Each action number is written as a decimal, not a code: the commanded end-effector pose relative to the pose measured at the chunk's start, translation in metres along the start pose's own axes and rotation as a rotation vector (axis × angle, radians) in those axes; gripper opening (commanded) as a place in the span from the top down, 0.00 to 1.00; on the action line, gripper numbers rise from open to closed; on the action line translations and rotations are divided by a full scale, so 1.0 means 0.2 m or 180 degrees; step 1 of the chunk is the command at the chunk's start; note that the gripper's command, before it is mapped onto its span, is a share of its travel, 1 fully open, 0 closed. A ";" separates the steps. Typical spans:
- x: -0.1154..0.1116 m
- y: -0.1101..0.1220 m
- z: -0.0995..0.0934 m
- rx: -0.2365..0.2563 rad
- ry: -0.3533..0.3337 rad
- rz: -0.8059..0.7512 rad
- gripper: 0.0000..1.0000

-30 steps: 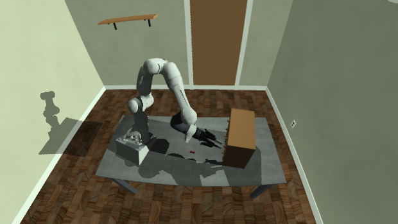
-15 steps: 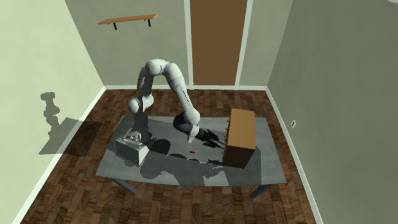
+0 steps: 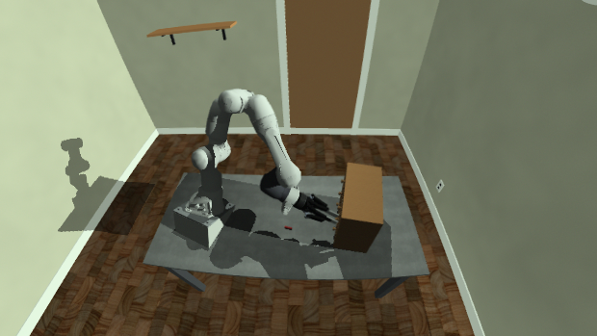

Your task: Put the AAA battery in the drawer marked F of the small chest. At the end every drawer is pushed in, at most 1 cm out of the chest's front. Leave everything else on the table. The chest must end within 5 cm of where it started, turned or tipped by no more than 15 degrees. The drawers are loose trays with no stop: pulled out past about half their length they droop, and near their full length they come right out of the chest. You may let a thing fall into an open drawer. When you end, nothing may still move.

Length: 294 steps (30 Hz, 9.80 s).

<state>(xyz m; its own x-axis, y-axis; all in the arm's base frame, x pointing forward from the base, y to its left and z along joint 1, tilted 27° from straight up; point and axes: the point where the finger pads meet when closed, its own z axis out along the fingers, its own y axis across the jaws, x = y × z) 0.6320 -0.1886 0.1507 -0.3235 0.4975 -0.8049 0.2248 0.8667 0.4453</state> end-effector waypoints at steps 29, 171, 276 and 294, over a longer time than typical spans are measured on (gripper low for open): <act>0.01 0.00 0.00 0.0002 0.0021 0.0008 0.92; 0.28 0.00 -0.47 0.0002 0.0021 0.0008 0.80; 0.16 0.00 -1.47 -0.0003 0.3354 0.0008 0.80; 0.16 0.00 -1.47 -0.0003 0.3354 0.0008 0.80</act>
<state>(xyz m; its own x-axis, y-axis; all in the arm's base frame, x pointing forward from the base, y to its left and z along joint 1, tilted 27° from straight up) 0.3526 -0.1626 0.2412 -0.9616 0.2648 -0.0725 0.2067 0.8721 0.4434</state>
